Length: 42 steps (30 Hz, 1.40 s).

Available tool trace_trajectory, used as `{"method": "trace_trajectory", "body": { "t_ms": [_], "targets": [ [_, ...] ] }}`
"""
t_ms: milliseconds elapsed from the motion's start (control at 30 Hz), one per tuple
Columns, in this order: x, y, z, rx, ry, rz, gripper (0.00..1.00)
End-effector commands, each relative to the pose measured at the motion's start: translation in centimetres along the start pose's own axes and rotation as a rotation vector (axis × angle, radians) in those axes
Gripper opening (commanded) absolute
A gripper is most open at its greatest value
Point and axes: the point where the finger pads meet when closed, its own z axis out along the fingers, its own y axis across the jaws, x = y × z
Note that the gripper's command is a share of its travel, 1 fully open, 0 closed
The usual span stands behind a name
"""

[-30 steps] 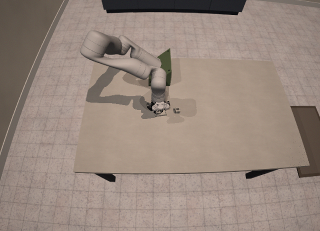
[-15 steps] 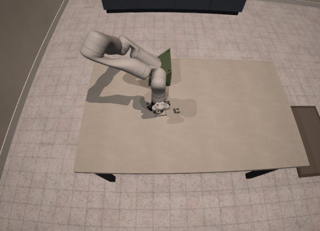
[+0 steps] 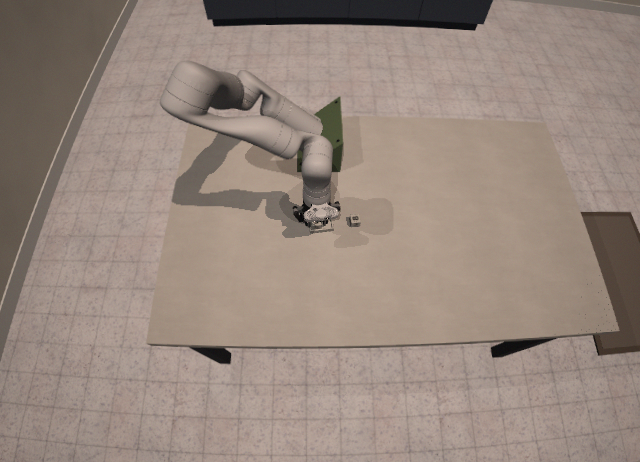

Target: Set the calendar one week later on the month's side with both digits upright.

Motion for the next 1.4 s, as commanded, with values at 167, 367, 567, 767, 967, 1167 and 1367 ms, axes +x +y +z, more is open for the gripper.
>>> {"method": "trace_trajectory", "body": {
  "t_ms": [167, 367, 567, 767, 967, 1167, 1367],
  "targets": [
    [0.1, 0.0, -0.6, 0.001, 0.004, 0.006, 0.46],
    [0.1, 0.0, -2.0, 0.001, 0.004, 0.006, 0.46],
    [0.3, 0.1, -5.5, 0.002, 0.008, 0.010, 0.46],
    [0.1, 0.0, -7.7, 0.000, 0.004, 0.006, 0.46],
    [0.1, 0.0, -8.8, 0.000, 0.004, 0.006, 0.46],
    [0.1, 0.0, -8.9, 0.000, 0.004, 0.006, 1.00],
    [0.1, 0.0, -8.9, 0.000, 0.004, 0.006, 1.00]
  ]
}}
